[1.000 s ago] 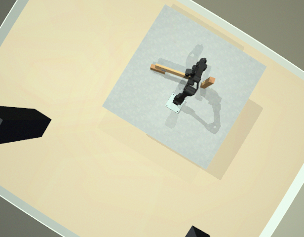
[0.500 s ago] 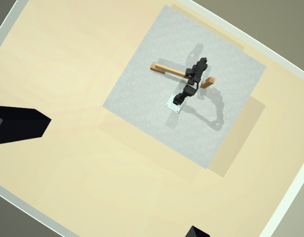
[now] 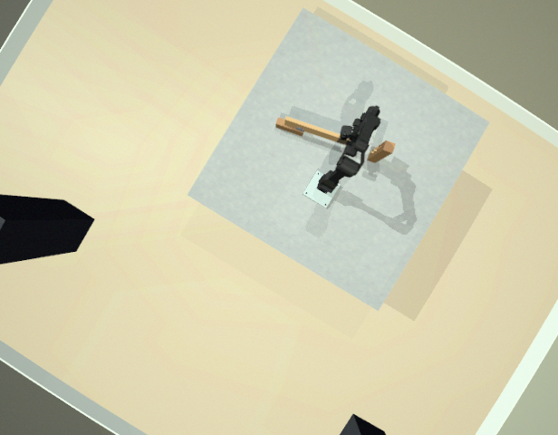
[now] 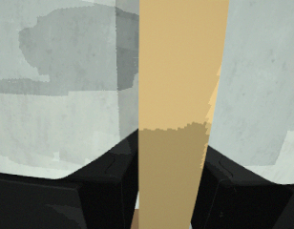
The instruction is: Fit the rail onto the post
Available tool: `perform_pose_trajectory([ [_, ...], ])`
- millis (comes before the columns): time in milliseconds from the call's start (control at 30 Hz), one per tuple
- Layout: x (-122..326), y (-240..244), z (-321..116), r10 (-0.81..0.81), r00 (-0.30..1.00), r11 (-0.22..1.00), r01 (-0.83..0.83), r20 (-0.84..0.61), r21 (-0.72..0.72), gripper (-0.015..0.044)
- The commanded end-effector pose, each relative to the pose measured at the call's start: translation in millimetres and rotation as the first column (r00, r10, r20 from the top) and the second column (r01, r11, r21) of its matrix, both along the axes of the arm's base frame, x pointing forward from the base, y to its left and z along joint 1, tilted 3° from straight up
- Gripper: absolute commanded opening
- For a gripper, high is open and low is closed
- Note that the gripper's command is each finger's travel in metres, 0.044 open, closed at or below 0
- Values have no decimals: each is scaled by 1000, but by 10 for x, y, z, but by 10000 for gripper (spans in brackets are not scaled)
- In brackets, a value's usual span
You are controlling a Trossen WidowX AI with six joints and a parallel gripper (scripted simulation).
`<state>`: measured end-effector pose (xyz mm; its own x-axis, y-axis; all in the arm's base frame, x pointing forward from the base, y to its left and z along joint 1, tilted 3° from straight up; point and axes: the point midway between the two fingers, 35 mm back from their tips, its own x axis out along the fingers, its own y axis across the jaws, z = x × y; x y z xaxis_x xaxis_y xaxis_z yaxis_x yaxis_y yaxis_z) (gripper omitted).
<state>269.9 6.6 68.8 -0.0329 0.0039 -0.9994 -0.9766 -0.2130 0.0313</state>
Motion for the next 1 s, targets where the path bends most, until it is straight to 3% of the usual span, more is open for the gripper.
perform_pose_trajectory([
  [0, -1, 1, 0, -4, 1000, 1000, 4, 3, 1, 0],
  [967, -14, -2, -1, -4, 1000, 1000, 4, 3, 1, 0],
])
